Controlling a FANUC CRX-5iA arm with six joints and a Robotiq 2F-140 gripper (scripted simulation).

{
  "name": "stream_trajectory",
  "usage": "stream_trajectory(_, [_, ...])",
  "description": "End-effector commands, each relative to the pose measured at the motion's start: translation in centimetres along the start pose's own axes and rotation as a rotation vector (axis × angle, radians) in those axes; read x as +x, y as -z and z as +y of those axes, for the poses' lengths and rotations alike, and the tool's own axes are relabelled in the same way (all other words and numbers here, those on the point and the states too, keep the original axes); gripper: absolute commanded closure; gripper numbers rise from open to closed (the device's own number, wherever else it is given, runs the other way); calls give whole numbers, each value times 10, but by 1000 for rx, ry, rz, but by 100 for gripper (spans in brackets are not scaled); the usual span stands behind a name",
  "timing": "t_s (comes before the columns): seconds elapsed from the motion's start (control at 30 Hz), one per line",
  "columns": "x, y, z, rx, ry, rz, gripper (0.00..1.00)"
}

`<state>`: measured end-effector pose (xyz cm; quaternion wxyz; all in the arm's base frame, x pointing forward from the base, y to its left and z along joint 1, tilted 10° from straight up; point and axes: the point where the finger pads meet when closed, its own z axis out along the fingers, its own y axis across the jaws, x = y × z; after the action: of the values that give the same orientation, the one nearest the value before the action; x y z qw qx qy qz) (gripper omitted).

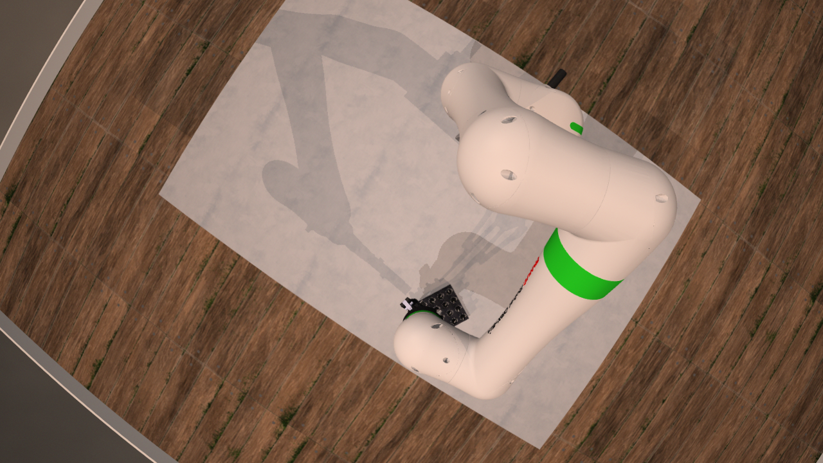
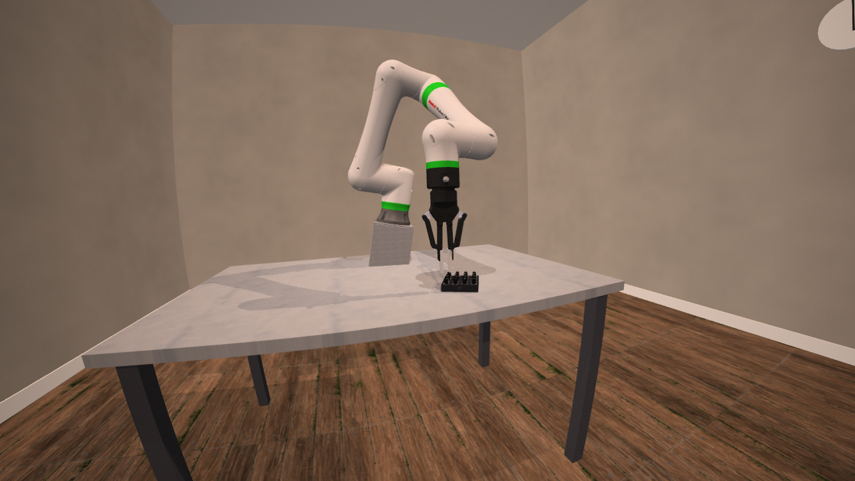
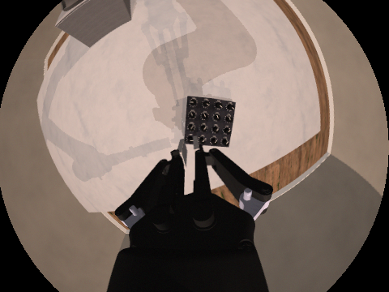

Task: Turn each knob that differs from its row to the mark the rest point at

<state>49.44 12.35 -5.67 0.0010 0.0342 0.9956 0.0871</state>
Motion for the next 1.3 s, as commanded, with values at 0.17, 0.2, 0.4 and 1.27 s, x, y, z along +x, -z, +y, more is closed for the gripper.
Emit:
stream_trajectory(0.17, [0,-7,0,0,0,0,88])
stream_trajectory(0.2, [0,-8,0,0,0,0,88])
stream_trajectory(0.4, [0,-12,0,0,0,0,88])
stream_trajectory(1.27, [0,-14,0,0,0,0,88])
